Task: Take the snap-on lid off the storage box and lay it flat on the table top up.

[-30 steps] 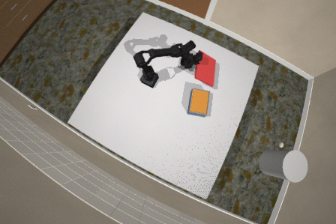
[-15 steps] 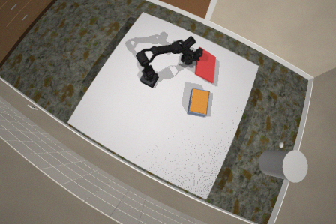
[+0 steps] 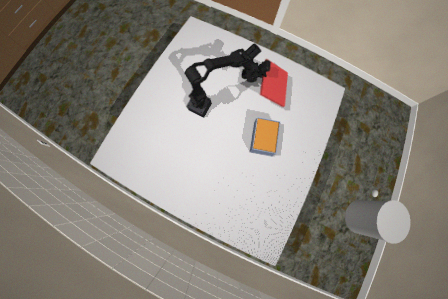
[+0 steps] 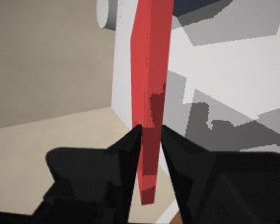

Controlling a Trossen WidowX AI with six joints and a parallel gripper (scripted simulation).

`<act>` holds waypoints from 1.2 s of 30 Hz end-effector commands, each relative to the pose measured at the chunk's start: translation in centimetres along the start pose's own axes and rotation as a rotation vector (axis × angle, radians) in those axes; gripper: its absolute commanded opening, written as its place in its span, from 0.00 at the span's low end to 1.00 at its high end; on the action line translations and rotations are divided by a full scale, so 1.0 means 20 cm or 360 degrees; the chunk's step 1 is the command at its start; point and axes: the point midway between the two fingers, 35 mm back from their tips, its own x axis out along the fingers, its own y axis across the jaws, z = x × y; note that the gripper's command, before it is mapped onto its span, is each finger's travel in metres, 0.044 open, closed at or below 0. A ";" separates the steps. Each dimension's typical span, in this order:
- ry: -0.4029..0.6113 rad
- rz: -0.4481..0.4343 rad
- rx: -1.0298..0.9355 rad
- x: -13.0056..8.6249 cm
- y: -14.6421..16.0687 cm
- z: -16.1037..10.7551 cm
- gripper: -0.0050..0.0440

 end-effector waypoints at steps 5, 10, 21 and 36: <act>-0.0002 0.0017 0.0016 0.01 -0.01 0.00 0.00; -0.0002 0.0017 0.0016 0.03 -0.03 0.00 0.00; -0.0002 0.0017 0.0016 0.05 -0.07 0.00 0.00; -0.0002 0.0017 0.0016 0.09 -0.11 0.00 0.00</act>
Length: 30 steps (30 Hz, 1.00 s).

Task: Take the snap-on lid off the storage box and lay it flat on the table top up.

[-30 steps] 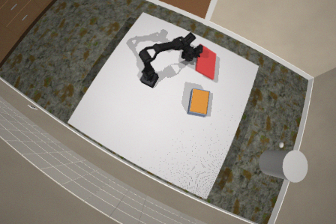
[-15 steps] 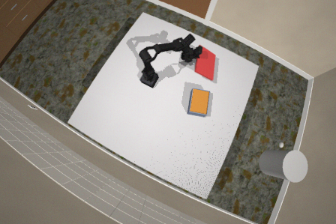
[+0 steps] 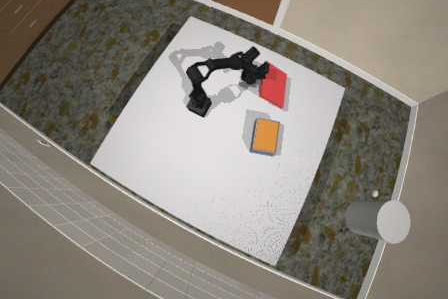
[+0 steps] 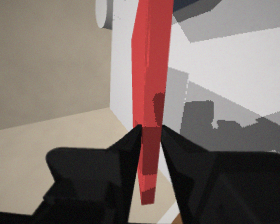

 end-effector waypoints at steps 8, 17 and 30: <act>-0.0007 -0.0002 -0.0006 0.04 -0.04 0.00 0.00; -0.0007 -0.0002 -0.0006 0.06 -0.07 0.00 0.00; -0.0007 -0.0002 -0.0006 0.09 -0.11 0.00 0.00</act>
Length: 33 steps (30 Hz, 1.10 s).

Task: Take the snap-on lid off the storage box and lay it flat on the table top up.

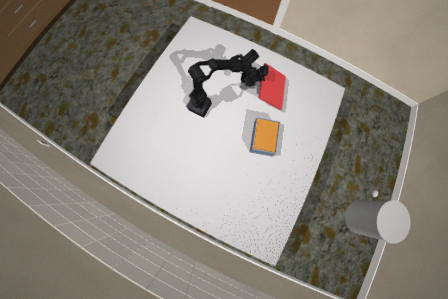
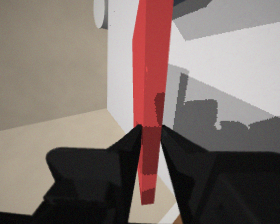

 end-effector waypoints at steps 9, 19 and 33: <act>-0.0004 -0.0006 -0.0014 0.04 -0.05 0.00 0.00; -0.0004 -0.0006 -0.0014 0.07 -0.08 0.00 0.00; -0.0004 -0.0006 -0.0014 0.10 -0.12 0.00 0.00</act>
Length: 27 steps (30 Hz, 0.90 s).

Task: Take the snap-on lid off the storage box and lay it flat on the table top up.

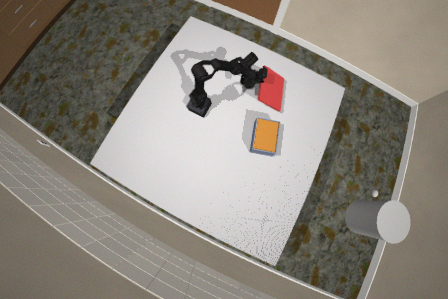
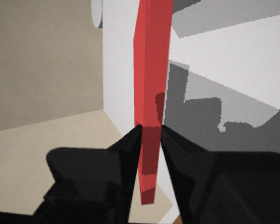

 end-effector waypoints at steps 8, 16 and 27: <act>-0.0003 -0.0006 -0.0014 0.04 -0.05 0.00 0.00; -0.0003 -0.0006 -0.0014 0.05 -0.07 0.00 0.00; -0.0003 -0.0006 -0.0014 0.09 -0.11 0.00 0.00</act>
